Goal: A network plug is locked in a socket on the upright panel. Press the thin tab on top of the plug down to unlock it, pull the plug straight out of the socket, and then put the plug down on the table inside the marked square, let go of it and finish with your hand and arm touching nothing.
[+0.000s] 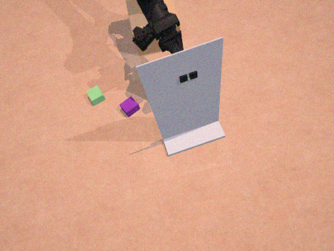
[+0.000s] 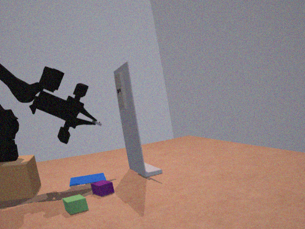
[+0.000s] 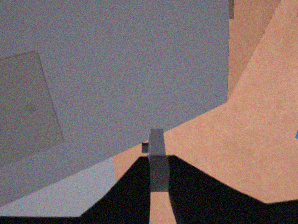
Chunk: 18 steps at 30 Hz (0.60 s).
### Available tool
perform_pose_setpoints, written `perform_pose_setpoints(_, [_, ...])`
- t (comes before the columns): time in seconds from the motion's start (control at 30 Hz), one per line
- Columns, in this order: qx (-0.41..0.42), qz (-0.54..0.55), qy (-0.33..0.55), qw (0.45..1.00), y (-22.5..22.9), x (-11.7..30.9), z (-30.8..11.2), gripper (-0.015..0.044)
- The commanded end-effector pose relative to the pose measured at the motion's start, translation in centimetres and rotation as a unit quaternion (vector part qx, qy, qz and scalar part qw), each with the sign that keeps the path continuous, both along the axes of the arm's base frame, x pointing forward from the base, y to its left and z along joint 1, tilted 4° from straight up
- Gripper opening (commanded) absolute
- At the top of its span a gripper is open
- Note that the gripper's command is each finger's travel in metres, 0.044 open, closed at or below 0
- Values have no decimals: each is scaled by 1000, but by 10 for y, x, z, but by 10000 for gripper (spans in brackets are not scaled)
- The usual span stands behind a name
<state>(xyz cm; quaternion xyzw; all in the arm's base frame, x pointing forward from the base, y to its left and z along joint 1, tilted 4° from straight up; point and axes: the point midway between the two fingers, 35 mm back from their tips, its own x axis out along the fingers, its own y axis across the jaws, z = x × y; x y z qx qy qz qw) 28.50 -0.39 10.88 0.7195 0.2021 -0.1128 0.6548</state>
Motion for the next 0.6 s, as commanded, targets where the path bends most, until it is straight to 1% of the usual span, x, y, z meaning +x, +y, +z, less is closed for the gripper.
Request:
perform_pose_setpoints(0.0, [-8, -8, 42, 999, 4, -4, -19, 0])
perform_pose_setpoints(0.27, [-38, -15, 120, 992, 12, -17, -53, 0])
perform_pose_setpoints(0.57, [-90, -18, 201, 975, 17, -38, -86, 0])
